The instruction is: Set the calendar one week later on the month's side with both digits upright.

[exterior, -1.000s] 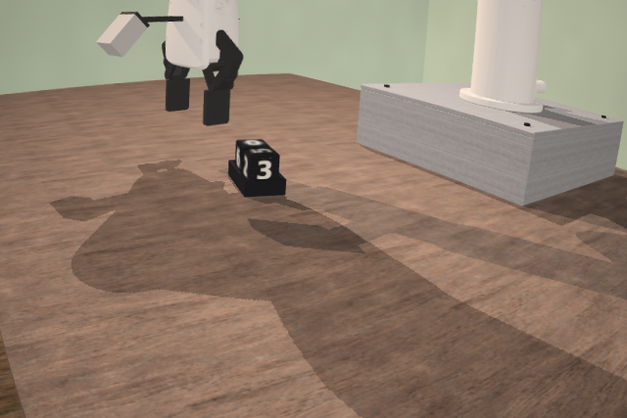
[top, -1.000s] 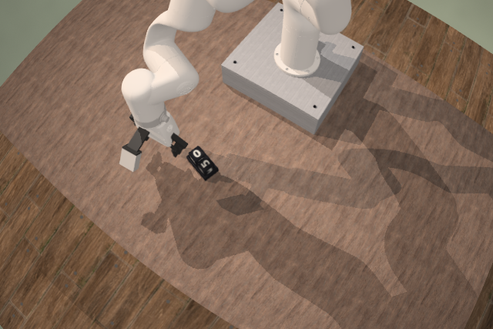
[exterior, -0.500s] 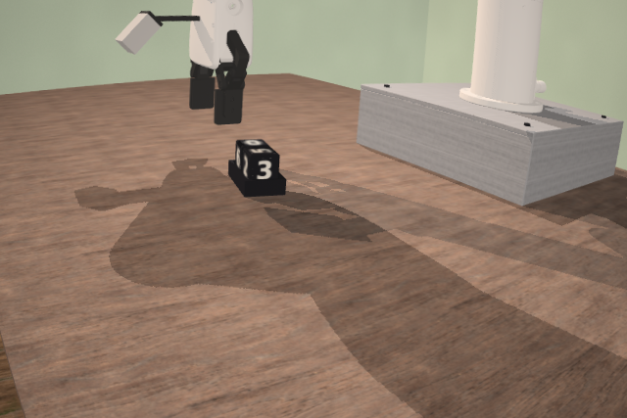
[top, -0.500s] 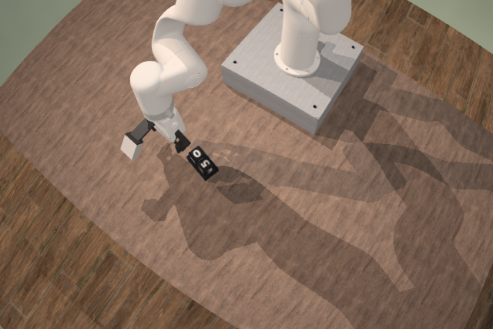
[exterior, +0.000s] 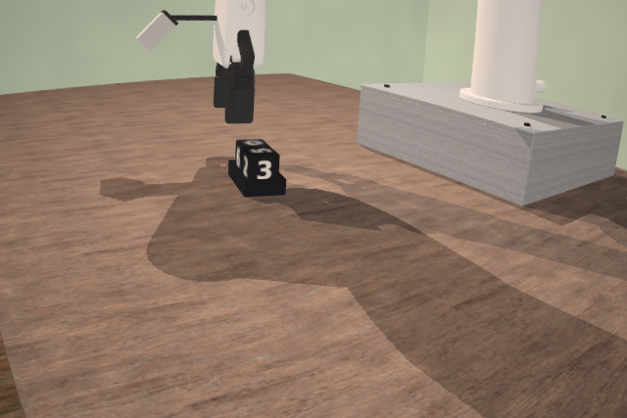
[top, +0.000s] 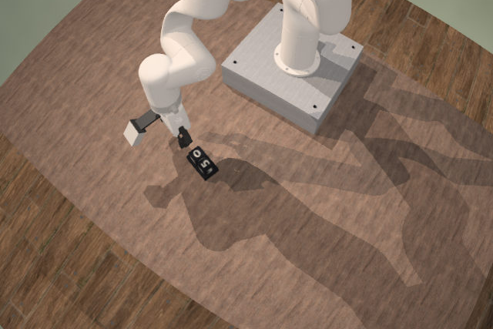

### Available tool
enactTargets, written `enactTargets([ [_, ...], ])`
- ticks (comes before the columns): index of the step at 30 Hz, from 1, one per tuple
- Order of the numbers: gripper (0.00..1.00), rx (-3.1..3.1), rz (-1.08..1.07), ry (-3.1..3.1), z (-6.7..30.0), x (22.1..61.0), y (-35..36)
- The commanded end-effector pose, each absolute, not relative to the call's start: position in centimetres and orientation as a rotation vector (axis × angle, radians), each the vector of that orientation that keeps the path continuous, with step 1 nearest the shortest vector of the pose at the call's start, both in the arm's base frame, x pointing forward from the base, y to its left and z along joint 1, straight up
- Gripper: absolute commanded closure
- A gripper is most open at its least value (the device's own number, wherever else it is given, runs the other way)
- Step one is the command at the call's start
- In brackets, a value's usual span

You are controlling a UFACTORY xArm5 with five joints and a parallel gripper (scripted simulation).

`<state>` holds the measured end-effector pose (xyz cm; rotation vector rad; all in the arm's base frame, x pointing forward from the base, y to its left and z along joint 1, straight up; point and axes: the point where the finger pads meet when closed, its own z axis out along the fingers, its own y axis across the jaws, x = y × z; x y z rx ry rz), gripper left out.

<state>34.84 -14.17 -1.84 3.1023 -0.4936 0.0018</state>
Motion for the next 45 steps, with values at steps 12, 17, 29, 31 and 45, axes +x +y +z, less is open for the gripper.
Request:
enactTargets([
  [12,0.0,3.029,0.007,-0.83,-1.8,32.5,-13.9],
  [17,0.0,2.943,0.007,-1.099,-1.8,31.9,-13.8],
  [29,0.0,2.896,0.007,-1.219,-1.8,30.0,-13.5],
  [31,0.0,2.86,0.007,-1.3,-1.8,29.8,-13.5],
  [45,0.0,2.729,0.007,-1.556,-1.8,27.6,-13.2],
])
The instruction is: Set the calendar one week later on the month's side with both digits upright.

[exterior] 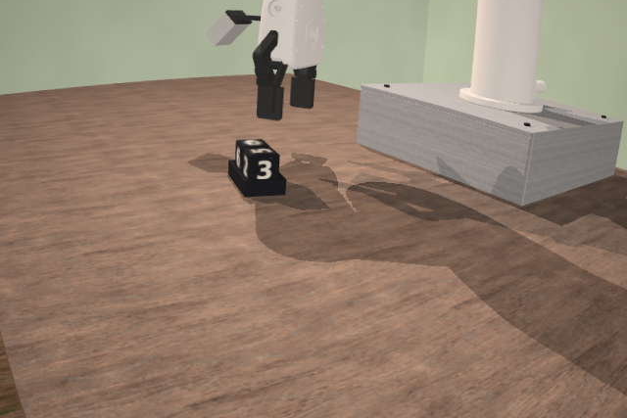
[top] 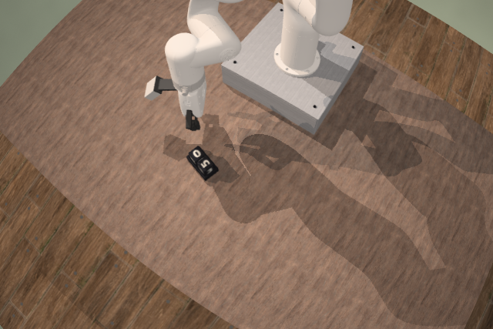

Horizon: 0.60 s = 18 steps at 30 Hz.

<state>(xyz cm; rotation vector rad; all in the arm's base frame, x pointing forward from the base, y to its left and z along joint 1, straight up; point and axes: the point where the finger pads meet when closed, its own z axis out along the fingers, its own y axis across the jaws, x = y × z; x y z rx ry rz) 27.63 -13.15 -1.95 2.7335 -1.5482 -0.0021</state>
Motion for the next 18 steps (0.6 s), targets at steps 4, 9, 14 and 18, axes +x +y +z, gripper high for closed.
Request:
enactTargets([
  [4,0.0,2.729,0.007,-1.556,-2.1,27.6,-13.2],
  [9,0.0,2.729,0.007,-1.556,-2.9,27.5,-13.2],
  [14,0.0,2.729,0.007,-1.556,-3.3,27.5,-13.2],
  [18,0.0,2.729,0.007,-1.556,-3.4,27.5,-13.2],
])
